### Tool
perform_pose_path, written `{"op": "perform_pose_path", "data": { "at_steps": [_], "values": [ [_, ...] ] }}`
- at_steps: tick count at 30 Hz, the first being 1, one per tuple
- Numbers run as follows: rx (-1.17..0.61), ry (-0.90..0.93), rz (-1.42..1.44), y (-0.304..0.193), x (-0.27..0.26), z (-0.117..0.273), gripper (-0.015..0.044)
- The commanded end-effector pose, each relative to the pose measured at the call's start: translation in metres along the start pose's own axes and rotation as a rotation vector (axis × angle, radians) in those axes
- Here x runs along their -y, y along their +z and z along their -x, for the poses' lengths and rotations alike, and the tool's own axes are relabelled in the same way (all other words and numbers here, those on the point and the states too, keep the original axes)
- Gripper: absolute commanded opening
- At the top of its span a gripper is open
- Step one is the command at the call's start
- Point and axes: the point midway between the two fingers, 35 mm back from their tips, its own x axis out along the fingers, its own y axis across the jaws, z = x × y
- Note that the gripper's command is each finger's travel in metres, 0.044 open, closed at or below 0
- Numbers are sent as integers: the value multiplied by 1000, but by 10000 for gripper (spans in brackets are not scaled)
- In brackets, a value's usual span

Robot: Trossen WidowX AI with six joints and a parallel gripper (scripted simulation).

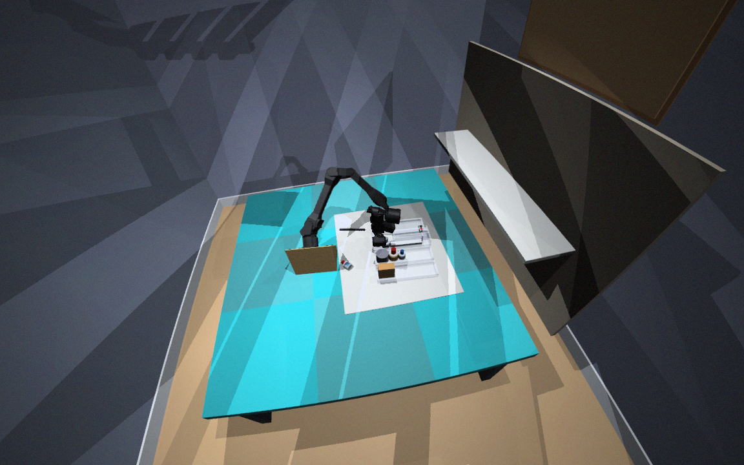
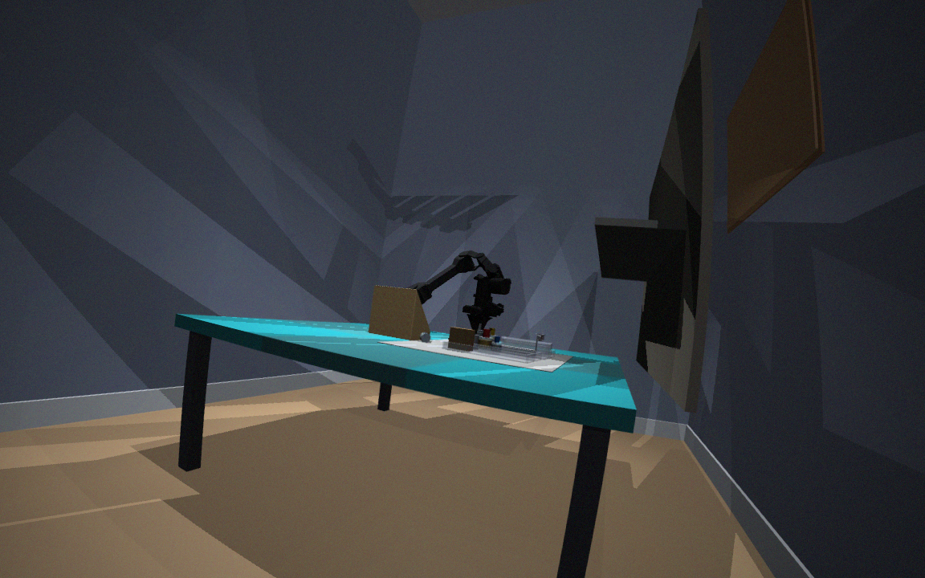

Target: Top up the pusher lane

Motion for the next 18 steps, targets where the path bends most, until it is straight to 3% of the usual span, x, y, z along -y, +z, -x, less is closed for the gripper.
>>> {"op": "perform_pose_path", "data": {
  "at_steps": [1, 18],
  "values": [
    [22, 5, 12, 6, -1, 3, 0],
    [22, 5, 12, 9, -1, 4, 0]
  ]
}}
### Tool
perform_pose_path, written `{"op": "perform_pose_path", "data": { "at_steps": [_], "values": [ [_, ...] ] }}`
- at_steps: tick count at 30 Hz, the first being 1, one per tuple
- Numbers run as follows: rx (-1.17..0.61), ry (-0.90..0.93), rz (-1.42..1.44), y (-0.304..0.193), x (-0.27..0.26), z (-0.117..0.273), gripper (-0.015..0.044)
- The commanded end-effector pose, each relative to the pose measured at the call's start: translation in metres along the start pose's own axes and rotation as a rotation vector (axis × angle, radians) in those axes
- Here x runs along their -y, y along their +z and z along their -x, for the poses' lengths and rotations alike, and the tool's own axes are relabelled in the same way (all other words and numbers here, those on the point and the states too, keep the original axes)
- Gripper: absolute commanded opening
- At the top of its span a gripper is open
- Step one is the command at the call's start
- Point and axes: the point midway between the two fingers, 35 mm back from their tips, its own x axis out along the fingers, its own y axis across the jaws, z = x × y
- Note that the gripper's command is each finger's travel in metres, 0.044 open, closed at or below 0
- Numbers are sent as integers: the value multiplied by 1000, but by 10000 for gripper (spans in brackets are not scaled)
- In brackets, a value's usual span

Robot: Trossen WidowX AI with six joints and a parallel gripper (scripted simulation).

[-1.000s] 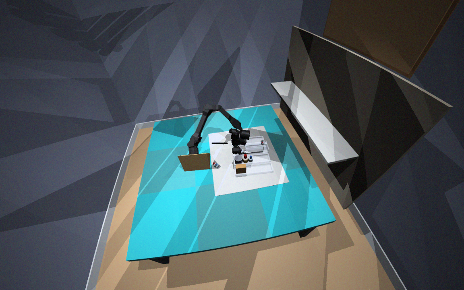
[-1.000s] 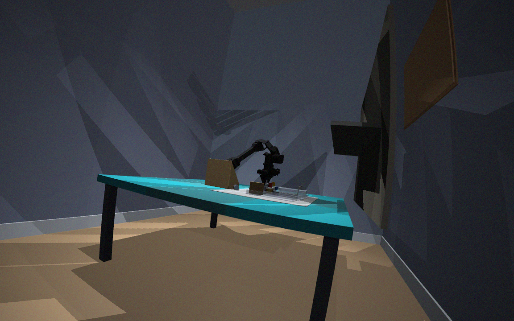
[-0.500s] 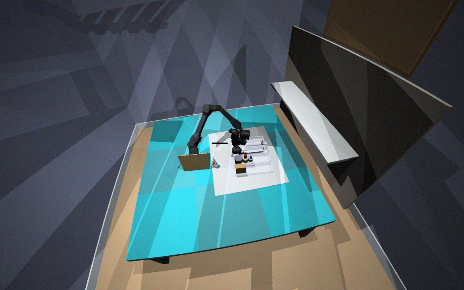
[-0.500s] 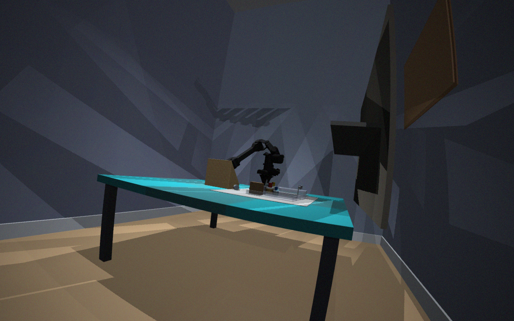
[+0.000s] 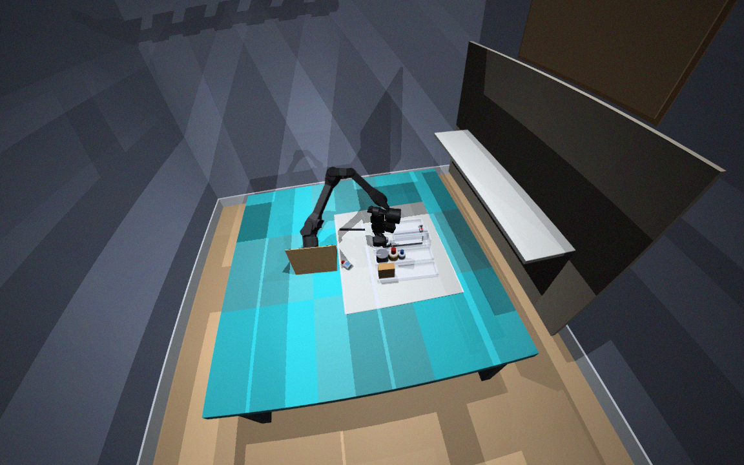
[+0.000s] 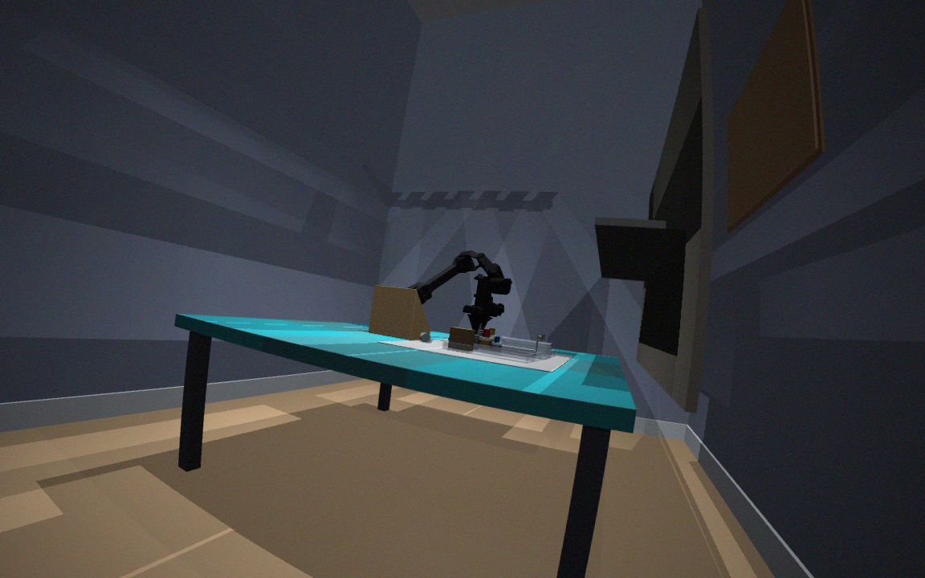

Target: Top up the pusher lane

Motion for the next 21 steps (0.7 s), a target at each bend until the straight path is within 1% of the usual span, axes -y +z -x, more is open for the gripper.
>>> {"op": "perform_pose_path", "data": {
  "at_steps": [1, 21],
  "values": [
    [22, 5, 11, 7, -2, 4, 0],
    [22, 5, 11, 9, -2, 1, 0]
  ]
}}
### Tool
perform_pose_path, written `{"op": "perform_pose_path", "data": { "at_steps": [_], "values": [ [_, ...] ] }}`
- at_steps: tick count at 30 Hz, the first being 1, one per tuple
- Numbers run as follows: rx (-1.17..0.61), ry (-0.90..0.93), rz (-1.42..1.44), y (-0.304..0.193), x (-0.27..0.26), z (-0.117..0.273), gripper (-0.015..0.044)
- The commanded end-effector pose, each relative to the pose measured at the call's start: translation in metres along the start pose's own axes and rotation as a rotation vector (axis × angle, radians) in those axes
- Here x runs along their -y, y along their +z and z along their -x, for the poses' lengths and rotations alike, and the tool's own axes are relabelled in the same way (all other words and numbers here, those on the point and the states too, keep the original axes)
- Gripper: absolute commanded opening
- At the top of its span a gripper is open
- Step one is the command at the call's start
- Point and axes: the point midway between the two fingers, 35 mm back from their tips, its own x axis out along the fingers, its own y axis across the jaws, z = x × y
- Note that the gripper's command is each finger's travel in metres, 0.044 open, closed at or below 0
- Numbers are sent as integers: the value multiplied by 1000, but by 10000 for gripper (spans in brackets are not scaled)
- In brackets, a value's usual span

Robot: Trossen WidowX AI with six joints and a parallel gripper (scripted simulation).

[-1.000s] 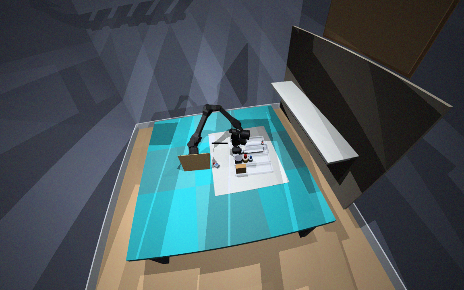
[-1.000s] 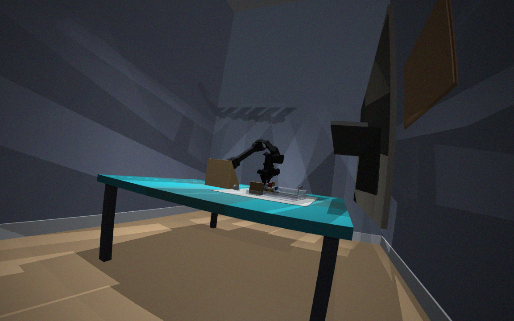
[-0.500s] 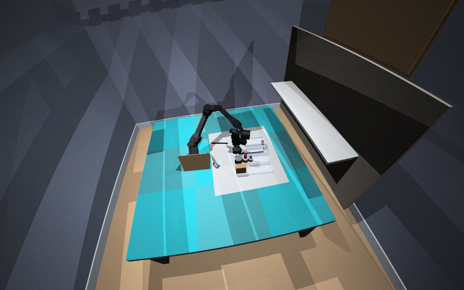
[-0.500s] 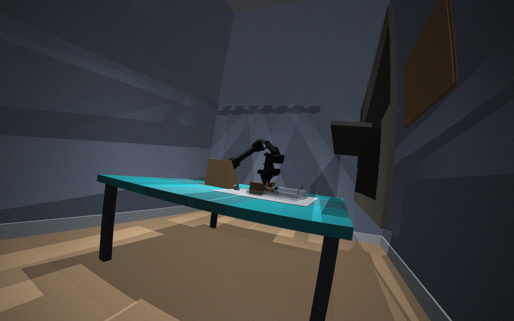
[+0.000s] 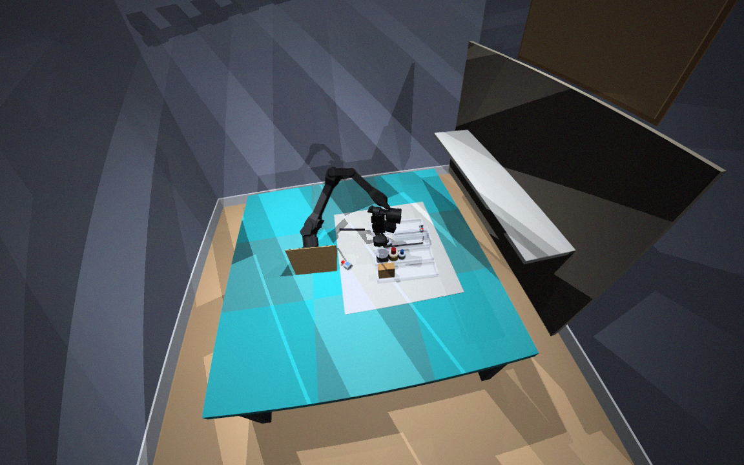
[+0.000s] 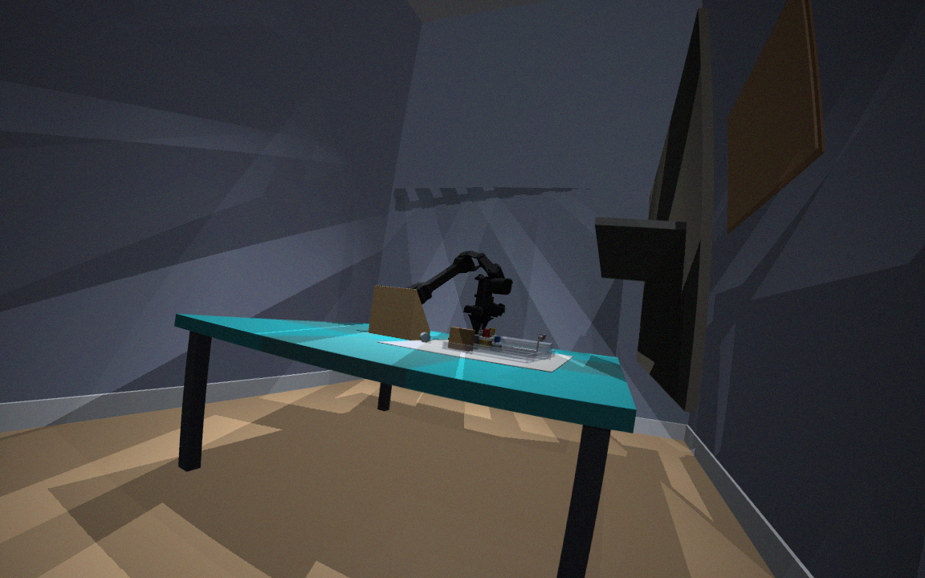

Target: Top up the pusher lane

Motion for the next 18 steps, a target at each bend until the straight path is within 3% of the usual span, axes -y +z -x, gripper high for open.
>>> {"op": "perform_pose_path", "data": {
  "at_steps": [1, 18],
  "values": [
    [19, 7, 11, 6, -2, 1, 0],
    [20, 7, 11, 6, -2, -6, 0]
  ]
}}
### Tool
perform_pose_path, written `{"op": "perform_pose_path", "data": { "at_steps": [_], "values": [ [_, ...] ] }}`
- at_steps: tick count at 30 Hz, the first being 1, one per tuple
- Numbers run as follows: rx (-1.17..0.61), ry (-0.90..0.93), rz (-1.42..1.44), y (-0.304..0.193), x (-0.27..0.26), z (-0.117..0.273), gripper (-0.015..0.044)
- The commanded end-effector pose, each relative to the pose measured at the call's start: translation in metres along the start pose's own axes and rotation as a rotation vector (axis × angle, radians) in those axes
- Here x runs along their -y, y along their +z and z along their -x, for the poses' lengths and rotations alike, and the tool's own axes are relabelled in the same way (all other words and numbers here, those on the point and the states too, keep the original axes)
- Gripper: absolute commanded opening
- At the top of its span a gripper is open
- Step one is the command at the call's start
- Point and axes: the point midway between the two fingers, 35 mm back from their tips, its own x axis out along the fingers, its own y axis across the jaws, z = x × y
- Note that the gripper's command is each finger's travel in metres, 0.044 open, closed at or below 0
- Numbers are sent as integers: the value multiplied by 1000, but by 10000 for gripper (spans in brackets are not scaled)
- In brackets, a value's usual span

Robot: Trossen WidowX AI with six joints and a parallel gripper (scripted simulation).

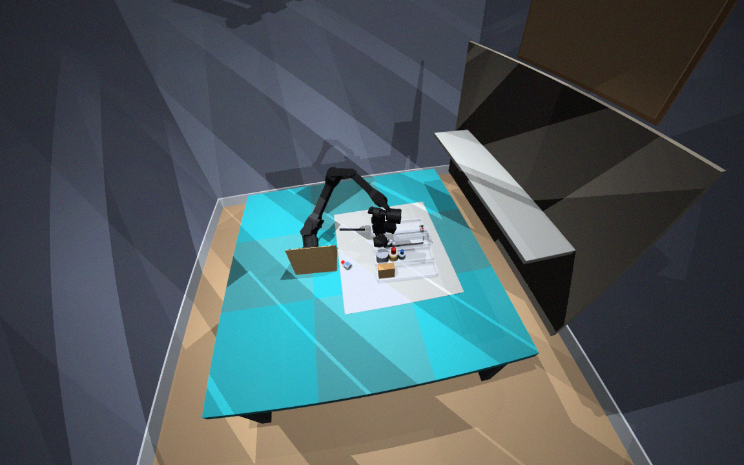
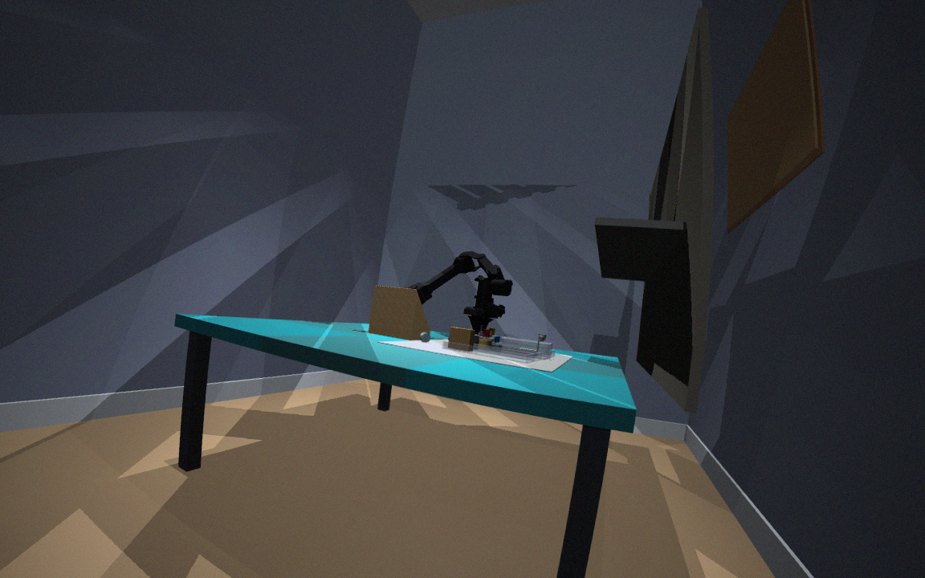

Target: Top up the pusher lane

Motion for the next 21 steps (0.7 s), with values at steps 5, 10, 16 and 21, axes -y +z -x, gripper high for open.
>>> {"op": "perform_pose_path", "data": {
  "at_steps": [5, 10, 16, 21],
  "values": [
    [15, 8, 12, 5, -2, -2, 0],
    [15, 8, 12, 4, -2, -4, 0],
    [15, 9, 12, 4, -2, -6, 0],
    [15, 9, 12, 4, -2, -8, 0]
  ]
}}
